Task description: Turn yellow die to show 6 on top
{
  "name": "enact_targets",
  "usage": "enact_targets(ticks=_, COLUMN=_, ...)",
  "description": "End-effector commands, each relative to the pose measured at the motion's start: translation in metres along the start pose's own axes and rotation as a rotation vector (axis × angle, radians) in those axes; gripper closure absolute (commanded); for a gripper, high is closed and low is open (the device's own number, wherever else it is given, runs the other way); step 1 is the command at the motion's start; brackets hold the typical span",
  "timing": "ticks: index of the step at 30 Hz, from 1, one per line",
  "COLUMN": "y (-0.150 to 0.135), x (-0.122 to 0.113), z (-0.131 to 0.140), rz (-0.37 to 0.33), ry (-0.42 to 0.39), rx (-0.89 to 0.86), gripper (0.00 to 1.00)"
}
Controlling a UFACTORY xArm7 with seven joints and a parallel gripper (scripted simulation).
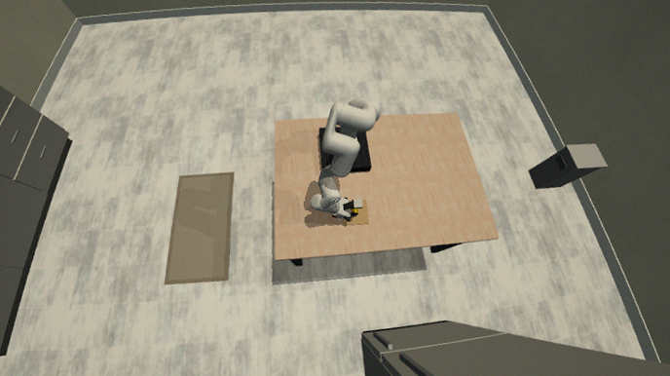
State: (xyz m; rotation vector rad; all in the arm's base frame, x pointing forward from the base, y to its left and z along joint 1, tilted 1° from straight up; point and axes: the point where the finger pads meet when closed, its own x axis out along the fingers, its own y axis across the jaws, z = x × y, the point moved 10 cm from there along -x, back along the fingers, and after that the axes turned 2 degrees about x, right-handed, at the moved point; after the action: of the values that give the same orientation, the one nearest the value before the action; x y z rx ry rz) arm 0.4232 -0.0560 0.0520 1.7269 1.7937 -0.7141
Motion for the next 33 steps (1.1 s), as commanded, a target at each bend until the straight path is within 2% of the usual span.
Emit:
enact_targets(ticks=1, y=0.0011, x=-0.0012, z=-0.0006, rz=0.003, ry=-0.001, rx=-0.002, gripper=0.73)
enact_targets(ticks=20, y=0.0011, x=-0.0012, z=-0.0006, rz=0.003, ry=-0.001, rx=-0.002, gripper=0.73)
enact_targets(ticks=21, y=0.0011, x=-0.0012, z=-0.0006, rz=0.003, ry=-0.001, rx=-0.002, gripper=0.69)
enact_targets(ticks=23, y=0.0011, x=-0.0012, z=-0.0006, rz=0.003, ry=-0.001, rx=-0.002, gripper=0.69)
enact_targets(ticks=24, y=0.0011, x=-0.0012, z=-0.0006, rz=0.003, ry=-0.001, rx=-0.002, gripper=0.65)
enact_targets(ticks=28, y=0.0011, x=-0.0012, z=-0.0006, rz=0.003, ry=-0.001, rx=-0.002, gripper=0.65)
enact_targets(ticks=29, y=0.0011, x=-0.0012, z=-0.0006, rz=0.003, ry=-0.001, rx=-0.002, gripper=0.61)
enact_targets(ticks=31, y=0.0011, x=-0.0012, z=-0.0006, rz=0.003, ry=-0.001, rx=-0.002, gripper=0.61)
enact_targets(ticks=32, y=0.0011, x=-0.0012, z=-0.0006, rz=0.003, ry=-0.001, rx=-0.002, gripper=0.57)
enact_targets(ticks=33, y=0.0011, x=-0.0012, z=-0.0006, rz=0.003, ry=-0.001, rx=-0.002, gripper=0.57)
